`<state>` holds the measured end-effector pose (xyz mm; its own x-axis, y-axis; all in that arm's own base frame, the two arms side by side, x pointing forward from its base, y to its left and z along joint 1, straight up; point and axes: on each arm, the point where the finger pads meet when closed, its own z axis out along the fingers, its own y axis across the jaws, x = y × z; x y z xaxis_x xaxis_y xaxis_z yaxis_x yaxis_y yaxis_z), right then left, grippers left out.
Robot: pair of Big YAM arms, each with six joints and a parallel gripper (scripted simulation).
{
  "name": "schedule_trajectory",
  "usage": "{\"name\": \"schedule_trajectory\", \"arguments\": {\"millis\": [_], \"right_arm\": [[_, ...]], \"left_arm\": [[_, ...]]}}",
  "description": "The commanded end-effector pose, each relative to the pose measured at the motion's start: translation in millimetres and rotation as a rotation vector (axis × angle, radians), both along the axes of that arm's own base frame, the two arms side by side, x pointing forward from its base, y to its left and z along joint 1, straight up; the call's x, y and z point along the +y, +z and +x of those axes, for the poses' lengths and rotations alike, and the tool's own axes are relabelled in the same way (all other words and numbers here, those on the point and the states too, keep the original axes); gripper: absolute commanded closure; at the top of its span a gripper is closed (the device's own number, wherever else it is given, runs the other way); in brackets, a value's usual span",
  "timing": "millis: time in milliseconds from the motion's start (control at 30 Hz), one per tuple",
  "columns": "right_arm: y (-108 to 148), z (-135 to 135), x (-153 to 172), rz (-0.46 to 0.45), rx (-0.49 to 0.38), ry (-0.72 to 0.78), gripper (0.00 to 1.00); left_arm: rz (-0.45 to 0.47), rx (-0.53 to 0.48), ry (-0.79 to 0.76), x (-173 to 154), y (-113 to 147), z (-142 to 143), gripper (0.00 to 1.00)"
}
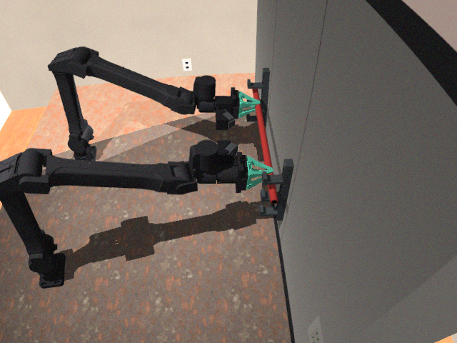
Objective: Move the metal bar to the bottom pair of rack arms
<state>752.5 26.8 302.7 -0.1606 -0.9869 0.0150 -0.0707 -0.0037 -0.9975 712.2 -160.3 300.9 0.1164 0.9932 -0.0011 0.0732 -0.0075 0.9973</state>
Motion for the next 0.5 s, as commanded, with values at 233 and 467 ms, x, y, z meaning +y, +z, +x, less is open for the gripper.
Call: {"name": "schedule_trajectory", "arguments": {"millis": [233, 467], "right_arm": [[62.7, 0.1, 4.4, 0.006, -0.117, -0.001, 1.0], [63.7, -5.8, 5.4, 0.006, -0.117, -0.001, 1.0]], "left_arm": [[-0.013, -0.112, 0.019, 16.5, 67.7, -4.4, 1.0], [-0.013, -0.112, 0.019, 17.3, 68.8, -10.4, 1.0]]}}
